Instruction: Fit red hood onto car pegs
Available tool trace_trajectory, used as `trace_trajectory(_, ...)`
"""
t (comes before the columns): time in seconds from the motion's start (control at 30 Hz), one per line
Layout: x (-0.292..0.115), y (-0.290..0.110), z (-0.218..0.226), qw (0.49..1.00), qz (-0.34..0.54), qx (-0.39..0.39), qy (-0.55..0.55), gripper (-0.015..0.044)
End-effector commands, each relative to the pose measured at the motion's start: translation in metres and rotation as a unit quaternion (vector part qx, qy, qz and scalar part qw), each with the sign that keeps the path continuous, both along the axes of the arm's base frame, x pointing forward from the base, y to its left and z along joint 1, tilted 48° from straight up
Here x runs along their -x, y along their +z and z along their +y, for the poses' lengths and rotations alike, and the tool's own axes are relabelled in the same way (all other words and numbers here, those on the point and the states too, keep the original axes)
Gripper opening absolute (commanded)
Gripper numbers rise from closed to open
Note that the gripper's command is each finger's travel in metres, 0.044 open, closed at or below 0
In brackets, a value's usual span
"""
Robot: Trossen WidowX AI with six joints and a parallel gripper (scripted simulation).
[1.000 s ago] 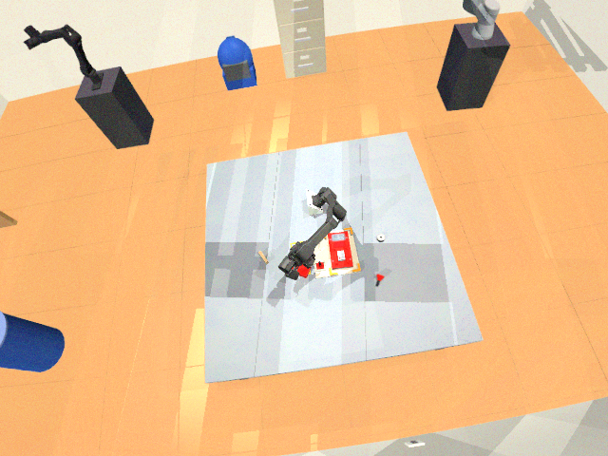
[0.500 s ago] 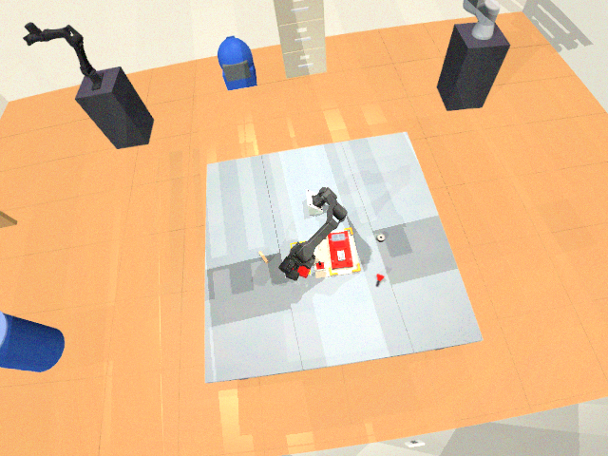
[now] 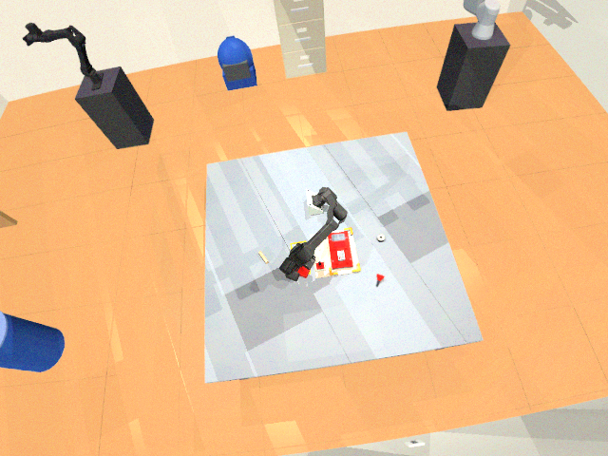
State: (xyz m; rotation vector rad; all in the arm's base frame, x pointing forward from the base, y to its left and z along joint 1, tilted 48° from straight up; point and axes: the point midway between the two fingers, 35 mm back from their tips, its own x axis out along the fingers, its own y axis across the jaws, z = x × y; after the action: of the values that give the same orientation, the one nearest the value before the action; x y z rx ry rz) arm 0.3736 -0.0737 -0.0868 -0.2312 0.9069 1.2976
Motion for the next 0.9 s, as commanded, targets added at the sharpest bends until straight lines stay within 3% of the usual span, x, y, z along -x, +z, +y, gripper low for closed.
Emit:
trace_trajectory(0.0, 0.0, -0.002, 0.003, 1.0, 0.003, -0.002, -0.002, 0.044)
trace_trajectory(0.1, 0.0, -0.003, 0.004, 1.0, 0.003, -0.003, -0.002, 0.044)
trace_trajectory(0.23, 0.0, -0.001, 0.001, 1.0, 0.0, 0.0, 0.0, 0.0335)
trace_trajectory(0.53, 0.0, -0.001, 0.001, 1.0, 0.0, 0.0, 0.0, 0.0275)
trace_trajectory(0.87, 0.0, 0.01, -0.011, 1.0, 0.0, 0.0, -0.001, 0.0012)
